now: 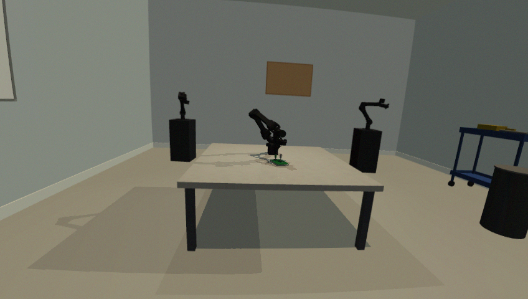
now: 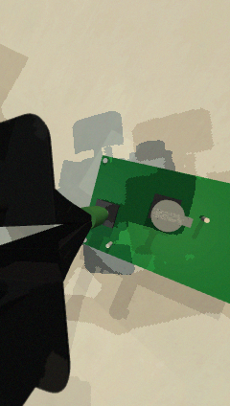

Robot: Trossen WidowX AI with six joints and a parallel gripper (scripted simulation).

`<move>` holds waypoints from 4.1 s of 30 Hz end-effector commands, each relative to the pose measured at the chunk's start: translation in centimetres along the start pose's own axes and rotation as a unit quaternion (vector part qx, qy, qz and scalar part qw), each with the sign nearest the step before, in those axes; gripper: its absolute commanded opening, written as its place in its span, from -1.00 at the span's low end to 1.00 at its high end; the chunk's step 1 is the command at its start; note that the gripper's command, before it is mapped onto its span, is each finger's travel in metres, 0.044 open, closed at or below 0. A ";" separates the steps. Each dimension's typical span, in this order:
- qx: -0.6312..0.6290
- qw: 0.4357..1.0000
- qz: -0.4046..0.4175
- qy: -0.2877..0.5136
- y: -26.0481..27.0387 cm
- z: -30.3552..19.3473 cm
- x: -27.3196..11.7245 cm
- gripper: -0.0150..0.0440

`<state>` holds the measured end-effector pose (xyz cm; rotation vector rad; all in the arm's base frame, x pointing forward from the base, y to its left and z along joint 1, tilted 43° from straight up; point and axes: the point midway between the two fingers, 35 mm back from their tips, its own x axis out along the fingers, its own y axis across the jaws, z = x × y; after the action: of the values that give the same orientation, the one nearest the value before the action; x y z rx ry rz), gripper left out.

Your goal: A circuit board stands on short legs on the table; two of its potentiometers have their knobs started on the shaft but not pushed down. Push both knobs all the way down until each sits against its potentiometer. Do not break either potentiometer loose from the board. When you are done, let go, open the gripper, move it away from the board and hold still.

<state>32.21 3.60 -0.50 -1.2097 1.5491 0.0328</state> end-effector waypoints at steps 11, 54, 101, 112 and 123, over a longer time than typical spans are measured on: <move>0.001 1.000 0.001 0.007 0.0 -0.1 0.9 -0.49; -0.005 1.000 0.000 0.010 0.2 -0.2 -1.1 -0.22; -0.620 0.784 0.005 -0.016 0.0 3.2 -3.6 -0.49; -0.758 0.652 0.002 -0.013 -0.1 3.8 -4.1 -0.49; -0.868 0.497 0.001 -0.010 -0.1 4.4 -4.6 -0.49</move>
<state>34.62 9.05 1.50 -2.5438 1.1347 1.9444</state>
